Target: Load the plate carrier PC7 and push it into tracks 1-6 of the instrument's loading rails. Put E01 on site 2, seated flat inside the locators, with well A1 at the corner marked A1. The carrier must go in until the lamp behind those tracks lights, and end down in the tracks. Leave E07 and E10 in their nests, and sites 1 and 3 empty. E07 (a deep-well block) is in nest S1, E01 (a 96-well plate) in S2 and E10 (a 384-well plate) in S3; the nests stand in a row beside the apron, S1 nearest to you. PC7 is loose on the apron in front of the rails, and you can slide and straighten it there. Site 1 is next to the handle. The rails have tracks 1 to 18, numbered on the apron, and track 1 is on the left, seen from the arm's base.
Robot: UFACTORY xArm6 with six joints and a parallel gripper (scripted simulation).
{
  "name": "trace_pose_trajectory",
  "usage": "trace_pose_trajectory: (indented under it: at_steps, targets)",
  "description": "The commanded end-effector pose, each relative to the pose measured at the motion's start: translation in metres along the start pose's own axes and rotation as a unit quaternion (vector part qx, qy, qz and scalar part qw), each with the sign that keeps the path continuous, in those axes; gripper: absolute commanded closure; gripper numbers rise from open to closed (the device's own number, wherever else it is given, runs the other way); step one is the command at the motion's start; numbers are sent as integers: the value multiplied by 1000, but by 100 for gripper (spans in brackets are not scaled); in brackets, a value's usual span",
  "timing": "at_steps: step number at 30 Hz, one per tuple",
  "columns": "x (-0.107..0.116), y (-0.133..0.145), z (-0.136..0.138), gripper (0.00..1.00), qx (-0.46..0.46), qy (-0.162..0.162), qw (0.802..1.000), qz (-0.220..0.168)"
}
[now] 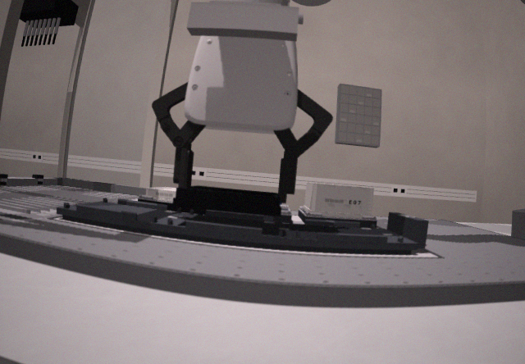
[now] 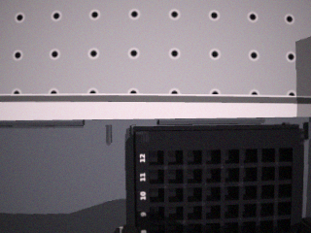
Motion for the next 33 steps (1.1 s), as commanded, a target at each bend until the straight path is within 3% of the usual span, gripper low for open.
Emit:
trace_pose_trajectory:
  at_steps: [1, 33]
  targets:
    - [0, 0, 2, 100, 0, 3, 1000, 1]
    - [-9, 0, 2, 100, 0, 3, 1000, 1]
Point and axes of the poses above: the point where the finger pads meet when closed, its own x axis back along the fingers, its own z axis across the jaws, y = z × x, the point moved 3 cm from there along x, back along the fingers
